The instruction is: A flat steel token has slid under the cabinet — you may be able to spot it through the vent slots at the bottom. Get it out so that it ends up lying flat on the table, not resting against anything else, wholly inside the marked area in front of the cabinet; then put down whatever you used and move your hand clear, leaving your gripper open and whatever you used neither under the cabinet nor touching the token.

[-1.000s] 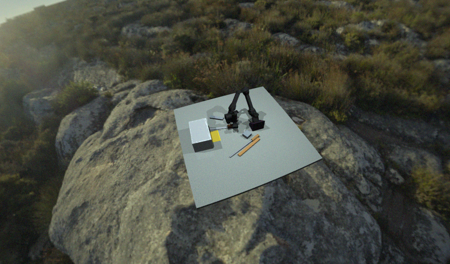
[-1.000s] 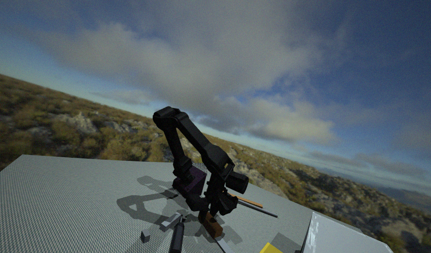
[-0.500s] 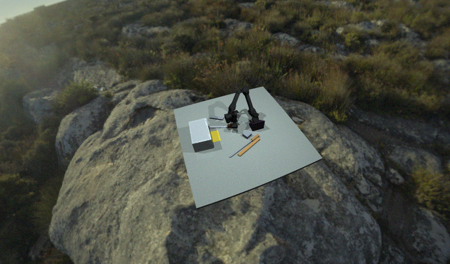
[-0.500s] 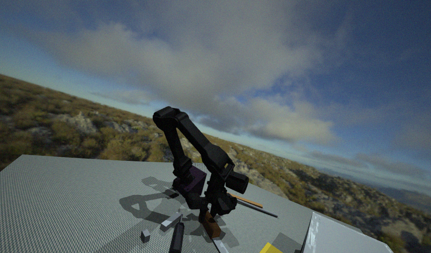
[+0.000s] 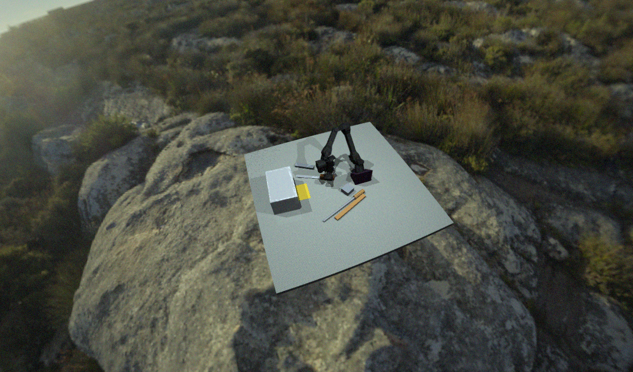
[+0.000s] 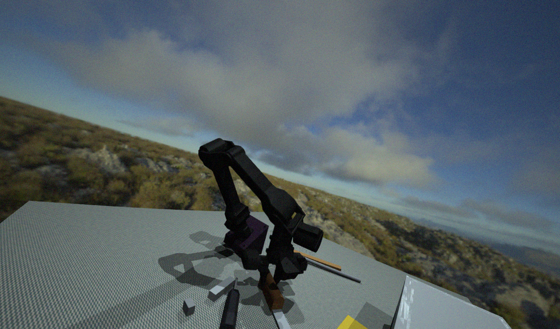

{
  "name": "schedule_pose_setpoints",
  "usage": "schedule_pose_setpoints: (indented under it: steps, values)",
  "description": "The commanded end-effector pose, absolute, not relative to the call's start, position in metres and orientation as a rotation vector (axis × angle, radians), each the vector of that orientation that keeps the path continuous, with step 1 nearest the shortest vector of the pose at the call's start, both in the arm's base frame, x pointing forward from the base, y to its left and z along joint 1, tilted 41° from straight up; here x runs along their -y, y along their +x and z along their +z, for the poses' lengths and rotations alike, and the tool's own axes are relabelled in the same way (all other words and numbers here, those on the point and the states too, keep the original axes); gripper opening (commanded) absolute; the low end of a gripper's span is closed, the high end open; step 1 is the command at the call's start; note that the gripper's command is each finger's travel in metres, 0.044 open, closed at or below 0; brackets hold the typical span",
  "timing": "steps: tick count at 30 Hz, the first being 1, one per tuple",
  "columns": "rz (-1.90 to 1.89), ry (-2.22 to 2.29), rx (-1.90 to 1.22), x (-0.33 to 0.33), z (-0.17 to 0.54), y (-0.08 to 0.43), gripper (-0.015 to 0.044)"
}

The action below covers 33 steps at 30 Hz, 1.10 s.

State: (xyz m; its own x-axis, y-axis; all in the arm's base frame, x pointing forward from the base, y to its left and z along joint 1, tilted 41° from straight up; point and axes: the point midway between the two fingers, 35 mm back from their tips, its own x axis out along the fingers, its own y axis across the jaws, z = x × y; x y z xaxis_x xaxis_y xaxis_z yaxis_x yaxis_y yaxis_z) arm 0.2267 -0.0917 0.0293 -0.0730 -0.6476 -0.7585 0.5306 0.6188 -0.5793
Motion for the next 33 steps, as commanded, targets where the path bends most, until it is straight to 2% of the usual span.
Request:
schedule_pose_setpoints:
  steps: [1,33]
  values:
    - [-1.003,-0.075,-1.299,0.092,0.031,0.228,0.0]
    - [-1.054,-0.012,-1.257,0.078,0.018,0.24,0.0]
